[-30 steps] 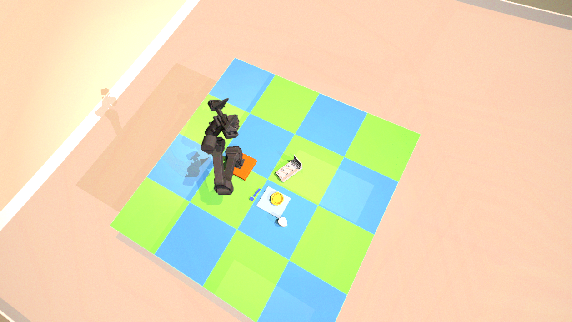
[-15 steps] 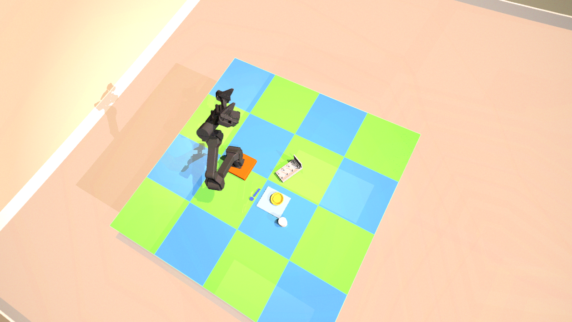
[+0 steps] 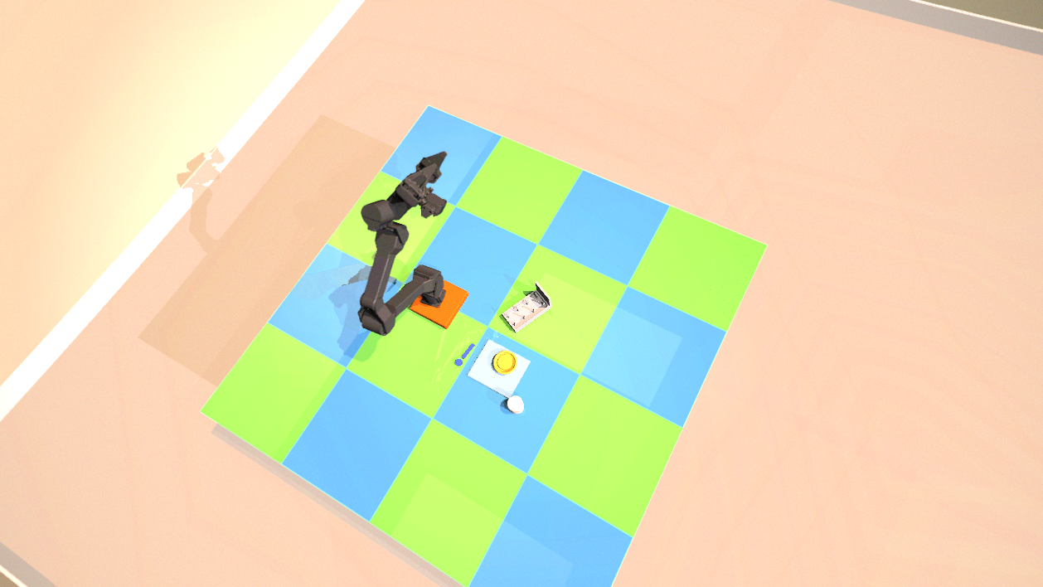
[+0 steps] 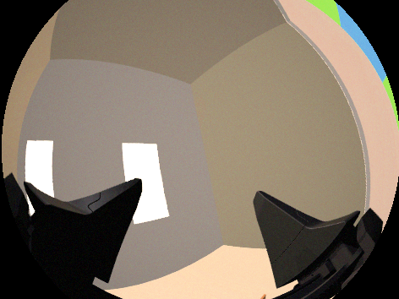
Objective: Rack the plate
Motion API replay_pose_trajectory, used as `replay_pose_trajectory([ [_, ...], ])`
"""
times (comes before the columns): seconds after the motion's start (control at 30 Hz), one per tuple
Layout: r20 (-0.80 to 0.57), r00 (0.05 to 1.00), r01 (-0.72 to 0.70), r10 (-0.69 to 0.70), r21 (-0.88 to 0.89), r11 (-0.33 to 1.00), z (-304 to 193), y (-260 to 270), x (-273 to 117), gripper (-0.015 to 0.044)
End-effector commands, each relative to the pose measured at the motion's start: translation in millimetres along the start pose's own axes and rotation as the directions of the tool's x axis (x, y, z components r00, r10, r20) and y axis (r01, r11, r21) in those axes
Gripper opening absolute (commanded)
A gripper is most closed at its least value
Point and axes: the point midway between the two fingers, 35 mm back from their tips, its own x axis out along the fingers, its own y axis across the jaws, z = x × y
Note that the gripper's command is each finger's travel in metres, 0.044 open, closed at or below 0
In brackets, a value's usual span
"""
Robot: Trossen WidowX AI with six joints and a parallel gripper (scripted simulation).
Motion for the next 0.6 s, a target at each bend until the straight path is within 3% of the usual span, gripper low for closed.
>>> replay_pose_trajectory([
  [0.0, 0.022, 1.0, 0.022, -0.019, -0.121, 0.992, 3, -10, 8, 0.04],
  [0.57, 0.204, 0.972, 0.219, -0.119, -0.595, 0.773, 48, -66, 41, 0.04],
])
